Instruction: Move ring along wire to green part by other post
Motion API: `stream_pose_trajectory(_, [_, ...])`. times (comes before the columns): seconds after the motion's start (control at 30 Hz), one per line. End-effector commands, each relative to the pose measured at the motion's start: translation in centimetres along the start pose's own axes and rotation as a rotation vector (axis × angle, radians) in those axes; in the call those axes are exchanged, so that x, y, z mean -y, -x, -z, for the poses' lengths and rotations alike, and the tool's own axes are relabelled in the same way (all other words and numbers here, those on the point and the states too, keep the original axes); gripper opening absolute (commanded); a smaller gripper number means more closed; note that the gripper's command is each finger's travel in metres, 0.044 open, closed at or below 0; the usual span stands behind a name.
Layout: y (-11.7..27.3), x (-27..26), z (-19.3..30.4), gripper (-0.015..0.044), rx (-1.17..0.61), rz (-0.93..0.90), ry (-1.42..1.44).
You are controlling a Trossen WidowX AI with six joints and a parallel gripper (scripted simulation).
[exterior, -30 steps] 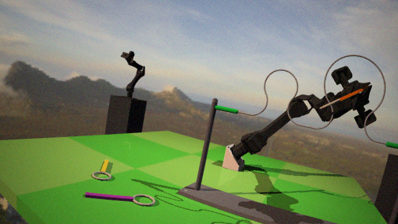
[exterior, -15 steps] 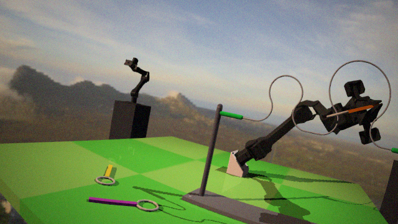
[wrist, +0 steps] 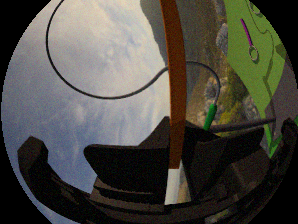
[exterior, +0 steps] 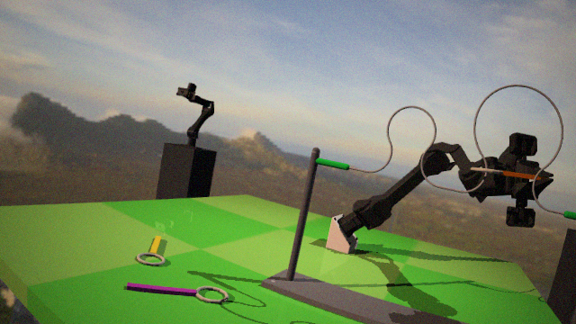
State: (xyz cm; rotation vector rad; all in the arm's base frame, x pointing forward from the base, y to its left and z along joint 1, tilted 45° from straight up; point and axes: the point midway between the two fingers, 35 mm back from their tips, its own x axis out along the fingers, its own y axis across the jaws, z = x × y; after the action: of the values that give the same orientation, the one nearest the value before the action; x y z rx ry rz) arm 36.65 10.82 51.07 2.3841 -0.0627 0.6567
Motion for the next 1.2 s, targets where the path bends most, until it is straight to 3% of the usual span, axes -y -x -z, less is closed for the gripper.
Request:
stream_pose_trajectory(0.0, [0.3,1.9,-0.2,-0.0150,-0.013,0.062,0.102])
stream_pose_trajectory(1.17, [5.0,12.3,-6.1,-0.0150,-0.114,0.497,0.854])
